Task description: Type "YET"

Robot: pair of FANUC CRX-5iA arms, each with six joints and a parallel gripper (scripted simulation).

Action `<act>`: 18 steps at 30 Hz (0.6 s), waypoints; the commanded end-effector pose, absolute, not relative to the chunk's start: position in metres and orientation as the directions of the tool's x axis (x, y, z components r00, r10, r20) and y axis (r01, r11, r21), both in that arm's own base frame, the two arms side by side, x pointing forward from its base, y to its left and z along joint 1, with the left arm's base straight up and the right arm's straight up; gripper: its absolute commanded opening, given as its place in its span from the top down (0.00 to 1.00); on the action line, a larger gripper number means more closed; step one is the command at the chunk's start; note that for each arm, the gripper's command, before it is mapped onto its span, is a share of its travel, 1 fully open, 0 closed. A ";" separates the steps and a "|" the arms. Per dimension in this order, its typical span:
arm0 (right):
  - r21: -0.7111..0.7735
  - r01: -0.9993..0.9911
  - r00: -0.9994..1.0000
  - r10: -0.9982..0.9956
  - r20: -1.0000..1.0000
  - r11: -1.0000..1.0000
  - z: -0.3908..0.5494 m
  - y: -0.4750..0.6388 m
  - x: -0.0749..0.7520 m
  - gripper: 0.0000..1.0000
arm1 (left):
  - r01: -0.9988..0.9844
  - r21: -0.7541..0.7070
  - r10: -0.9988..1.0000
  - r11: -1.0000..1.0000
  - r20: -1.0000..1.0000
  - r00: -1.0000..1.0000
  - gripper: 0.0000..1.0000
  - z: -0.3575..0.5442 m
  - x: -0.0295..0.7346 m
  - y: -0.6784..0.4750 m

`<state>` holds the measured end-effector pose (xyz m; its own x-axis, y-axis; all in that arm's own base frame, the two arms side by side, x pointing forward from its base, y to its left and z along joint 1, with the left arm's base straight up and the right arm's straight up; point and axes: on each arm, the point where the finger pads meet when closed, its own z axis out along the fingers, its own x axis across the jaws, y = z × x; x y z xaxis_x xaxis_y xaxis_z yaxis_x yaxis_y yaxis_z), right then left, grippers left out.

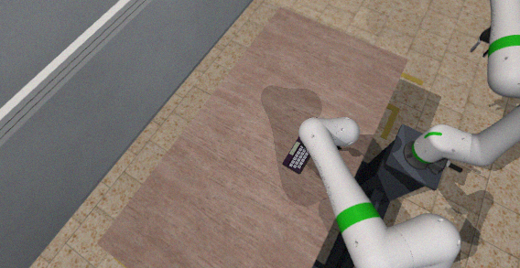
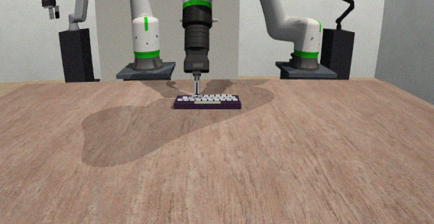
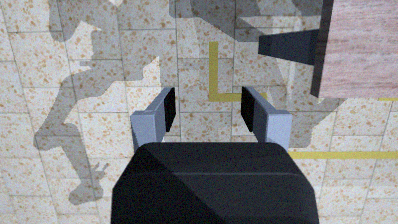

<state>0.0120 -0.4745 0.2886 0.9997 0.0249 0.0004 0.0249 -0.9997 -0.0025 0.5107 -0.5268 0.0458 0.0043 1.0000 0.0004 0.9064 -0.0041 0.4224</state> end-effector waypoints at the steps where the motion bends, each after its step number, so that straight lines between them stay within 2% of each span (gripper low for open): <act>1: 0.000 0.025 1.000 0.025 0.000 -1.000 0.290 -0.475 0.012 0.00 | 0.906 0.424 1.000 -0.003 -0.001 0.004 1.00 0.047 0.511 -0.527; 18: 0.000 0.025 1.000 0.025 0.000 -1.000 0.290 -0.475 0.012 0.00 | 0.906 0.424 1.000 -0.003 -0.001 0.004 1.00 0.041 0.511 -0.527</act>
<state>0.0120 -0.4745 0.2886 0.9997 0.0249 0.0004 0.0249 -0.9997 -0.0025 0.5108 -0.5268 0.0397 0.0043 1.0000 0.0004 0.9064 -0.0041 0.4223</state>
